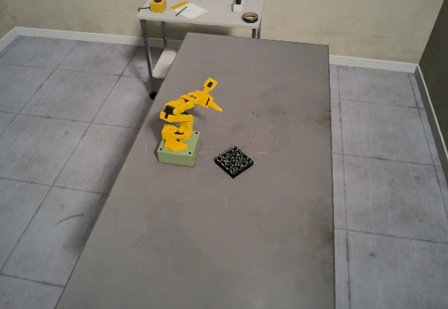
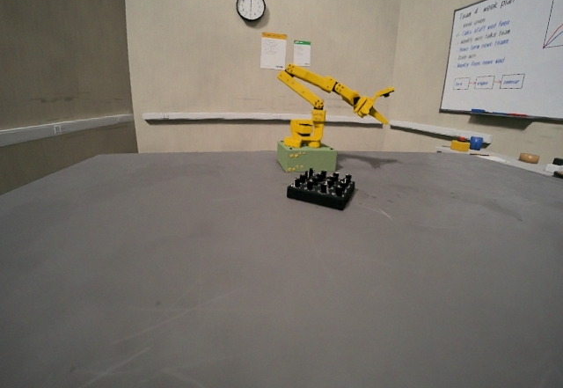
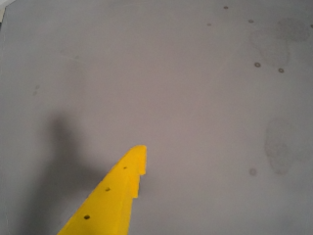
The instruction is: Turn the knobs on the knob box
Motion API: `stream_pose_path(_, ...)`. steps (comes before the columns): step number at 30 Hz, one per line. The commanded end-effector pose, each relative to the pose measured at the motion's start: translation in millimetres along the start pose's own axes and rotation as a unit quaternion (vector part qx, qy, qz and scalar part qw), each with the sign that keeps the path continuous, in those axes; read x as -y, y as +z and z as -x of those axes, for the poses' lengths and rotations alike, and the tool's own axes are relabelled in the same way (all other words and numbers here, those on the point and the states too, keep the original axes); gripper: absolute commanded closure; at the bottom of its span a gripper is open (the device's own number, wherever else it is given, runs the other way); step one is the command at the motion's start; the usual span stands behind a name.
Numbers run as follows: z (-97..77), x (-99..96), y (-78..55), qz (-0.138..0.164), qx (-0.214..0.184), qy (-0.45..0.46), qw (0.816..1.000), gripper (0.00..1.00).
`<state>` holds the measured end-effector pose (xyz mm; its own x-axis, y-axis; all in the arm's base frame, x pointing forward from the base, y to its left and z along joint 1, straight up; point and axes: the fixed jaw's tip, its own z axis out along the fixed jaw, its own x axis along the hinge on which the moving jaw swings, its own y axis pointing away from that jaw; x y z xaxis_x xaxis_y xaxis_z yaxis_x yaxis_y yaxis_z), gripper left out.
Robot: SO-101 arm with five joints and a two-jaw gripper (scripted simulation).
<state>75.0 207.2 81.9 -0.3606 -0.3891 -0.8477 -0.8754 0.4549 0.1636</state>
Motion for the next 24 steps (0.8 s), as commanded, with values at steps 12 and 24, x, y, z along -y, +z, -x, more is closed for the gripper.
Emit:
stream_pose_path(12, 0.5, -0.2, -0.3, 0.0, 0.001, 0.0, 1.0, 0.0)
stream_pose_path(24, -3.6, 0.6, -0.5, -0.005, -0.025, 0.0, 1.0, 0.6)
